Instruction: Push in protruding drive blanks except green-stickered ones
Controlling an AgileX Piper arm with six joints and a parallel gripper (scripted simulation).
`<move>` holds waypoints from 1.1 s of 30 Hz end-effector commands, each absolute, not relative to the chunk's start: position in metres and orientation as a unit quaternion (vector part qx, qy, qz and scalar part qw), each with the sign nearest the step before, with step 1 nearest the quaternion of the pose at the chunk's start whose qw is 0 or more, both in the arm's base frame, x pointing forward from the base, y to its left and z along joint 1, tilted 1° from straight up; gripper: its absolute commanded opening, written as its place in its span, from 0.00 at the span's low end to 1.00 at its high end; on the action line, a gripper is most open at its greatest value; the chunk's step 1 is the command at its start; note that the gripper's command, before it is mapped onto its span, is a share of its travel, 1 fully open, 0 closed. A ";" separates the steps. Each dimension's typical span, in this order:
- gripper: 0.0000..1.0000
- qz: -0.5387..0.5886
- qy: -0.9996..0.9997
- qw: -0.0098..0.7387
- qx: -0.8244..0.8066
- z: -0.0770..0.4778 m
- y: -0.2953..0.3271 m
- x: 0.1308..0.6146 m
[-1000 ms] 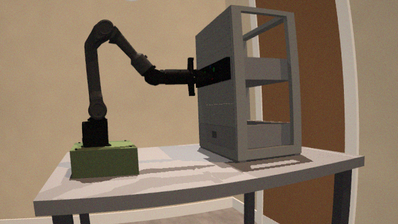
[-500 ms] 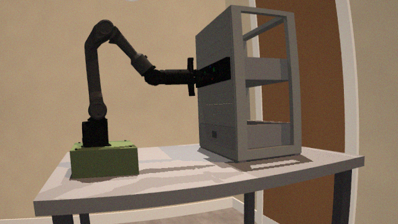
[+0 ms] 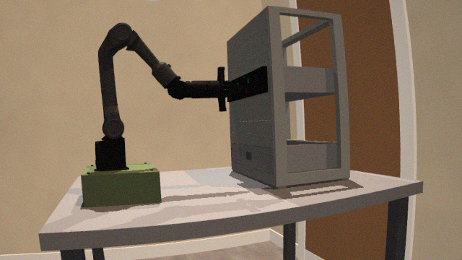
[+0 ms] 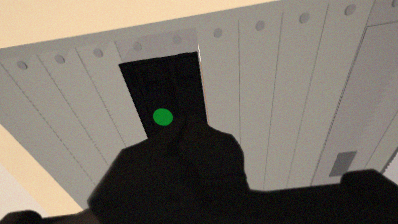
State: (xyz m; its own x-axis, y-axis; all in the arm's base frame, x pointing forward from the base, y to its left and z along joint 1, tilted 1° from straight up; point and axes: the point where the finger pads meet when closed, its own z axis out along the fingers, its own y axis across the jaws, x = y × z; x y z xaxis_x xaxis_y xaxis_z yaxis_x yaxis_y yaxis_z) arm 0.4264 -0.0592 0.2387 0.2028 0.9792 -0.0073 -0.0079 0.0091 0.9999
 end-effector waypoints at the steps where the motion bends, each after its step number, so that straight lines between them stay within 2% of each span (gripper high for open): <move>1: 0.00 0.446 0.447 0.552 0.545 0.237 -0.060 0.429; 33: 0.00 0.446 0.447 0.552 0.545 0.237 -0.063 0.446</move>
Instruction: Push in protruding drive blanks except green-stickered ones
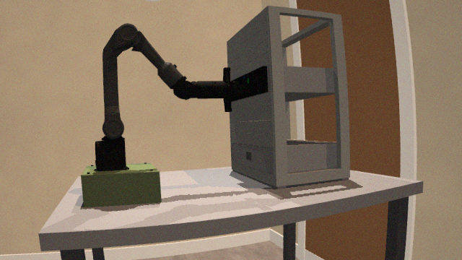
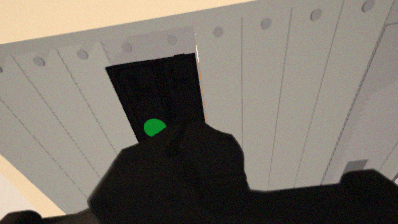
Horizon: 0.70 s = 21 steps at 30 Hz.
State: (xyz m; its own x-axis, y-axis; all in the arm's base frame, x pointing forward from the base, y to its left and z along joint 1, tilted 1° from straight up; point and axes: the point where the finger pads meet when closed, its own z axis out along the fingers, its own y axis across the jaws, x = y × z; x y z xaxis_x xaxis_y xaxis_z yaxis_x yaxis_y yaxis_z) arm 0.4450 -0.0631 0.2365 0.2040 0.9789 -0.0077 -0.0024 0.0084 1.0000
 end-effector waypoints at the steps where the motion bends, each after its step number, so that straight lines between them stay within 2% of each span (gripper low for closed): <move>1: 0.00 0.446 0.447 0.552 0.545 0.237 -0.063 0.447; 21: 0.00 0.446 0.447 0.552 0.545 0.239 -0.065 0.456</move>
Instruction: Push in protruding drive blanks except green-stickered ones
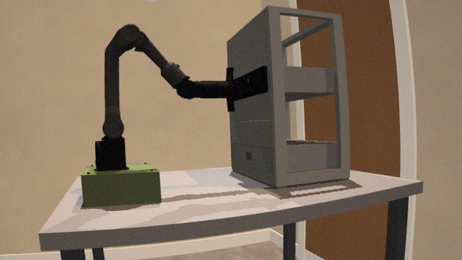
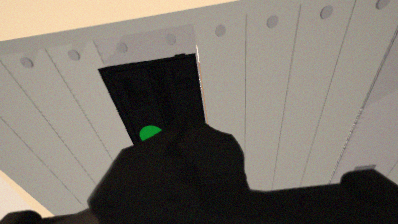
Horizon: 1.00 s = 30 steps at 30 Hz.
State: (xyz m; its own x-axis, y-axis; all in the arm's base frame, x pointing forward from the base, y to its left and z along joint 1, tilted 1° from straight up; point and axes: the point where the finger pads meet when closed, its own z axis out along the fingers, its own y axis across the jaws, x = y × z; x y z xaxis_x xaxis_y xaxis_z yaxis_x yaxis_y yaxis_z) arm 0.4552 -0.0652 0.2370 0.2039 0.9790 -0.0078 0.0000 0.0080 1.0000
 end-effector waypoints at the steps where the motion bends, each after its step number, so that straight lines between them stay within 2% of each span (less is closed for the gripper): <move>1: 0.00 0.446 0.447 0.552 0.545 0.239 -0.066 0.457; 30: 0.00 0.446 0.447 0.552 0.545 0.239 -0.067 0.462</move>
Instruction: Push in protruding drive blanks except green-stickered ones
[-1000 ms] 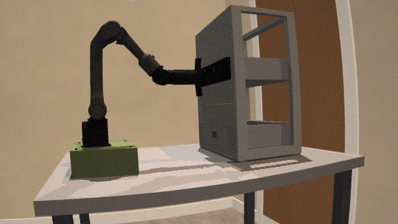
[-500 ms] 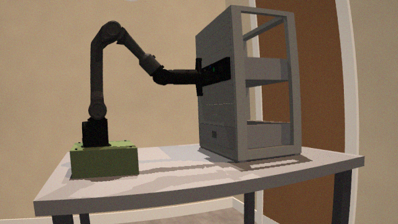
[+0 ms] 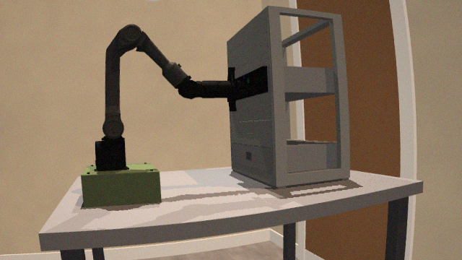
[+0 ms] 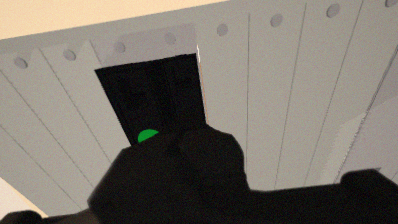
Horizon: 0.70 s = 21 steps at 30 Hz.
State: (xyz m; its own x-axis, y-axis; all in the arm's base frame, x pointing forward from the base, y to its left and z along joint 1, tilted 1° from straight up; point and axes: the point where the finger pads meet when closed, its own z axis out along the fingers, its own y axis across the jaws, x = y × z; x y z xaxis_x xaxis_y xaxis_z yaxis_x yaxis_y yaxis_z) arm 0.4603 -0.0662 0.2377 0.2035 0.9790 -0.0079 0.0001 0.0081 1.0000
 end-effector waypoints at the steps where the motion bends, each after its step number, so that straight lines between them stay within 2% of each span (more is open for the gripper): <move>1: 0.00 0.446 0.447 0.552 0.545 0.239 -0.067 0.462; 21: 0.00 0.446 0.447 0.552 0.545 0.239 -0.067 0.465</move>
